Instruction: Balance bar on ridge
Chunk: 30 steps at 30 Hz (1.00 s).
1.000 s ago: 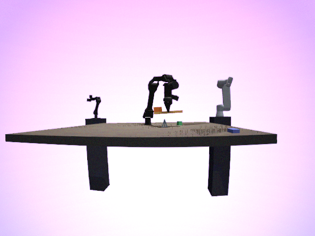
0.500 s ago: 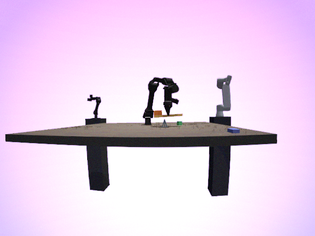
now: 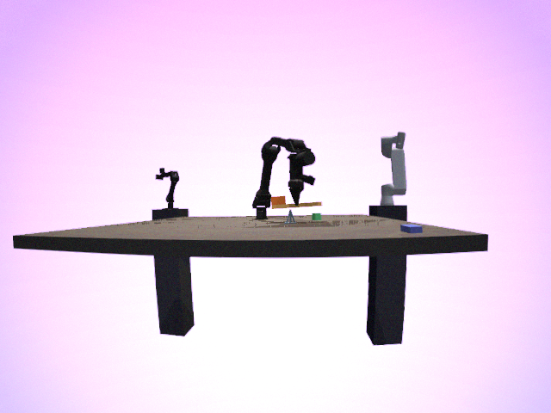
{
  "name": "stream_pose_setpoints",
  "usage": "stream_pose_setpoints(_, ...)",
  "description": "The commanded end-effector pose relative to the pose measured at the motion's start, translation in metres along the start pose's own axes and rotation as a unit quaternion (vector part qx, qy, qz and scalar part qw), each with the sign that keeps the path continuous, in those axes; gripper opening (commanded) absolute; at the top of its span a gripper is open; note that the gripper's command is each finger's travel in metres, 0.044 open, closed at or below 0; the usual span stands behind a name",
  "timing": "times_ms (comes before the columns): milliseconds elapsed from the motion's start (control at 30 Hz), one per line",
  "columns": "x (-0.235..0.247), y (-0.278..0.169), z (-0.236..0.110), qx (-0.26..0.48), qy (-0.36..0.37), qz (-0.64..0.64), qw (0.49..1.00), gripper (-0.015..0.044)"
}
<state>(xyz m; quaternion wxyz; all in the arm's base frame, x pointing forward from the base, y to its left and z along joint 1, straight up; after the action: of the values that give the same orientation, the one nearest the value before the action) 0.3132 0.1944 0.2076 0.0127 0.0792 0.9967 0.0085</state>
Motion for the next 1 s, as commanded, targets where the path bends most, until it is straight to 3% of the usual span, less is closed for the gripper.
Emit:
stream_pose_setpoints(0,0.0001,-0.0001,0.0000,-0.001,0.000,0.002,1.000,0.0000)
stream_pose_setpoints(967,0.0001,-0.0002,0.0024,-0.001,0.000,0.002,1.000,0.0000)
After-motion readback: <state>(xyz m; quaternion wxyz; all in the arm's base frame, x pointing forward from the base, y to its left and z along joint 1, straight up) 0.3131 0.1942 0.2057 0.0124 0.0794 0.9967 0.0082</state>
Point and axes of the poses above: the point midway between the two fingers, 35 mm back from their tips, its own z axis out along the fingers, its own x axis across the jaws, y = z × x, the point moved 9 cm from there along -z, back along the fingers, and after that the axes turned 8 degrees about z, right-handed, at the moved point
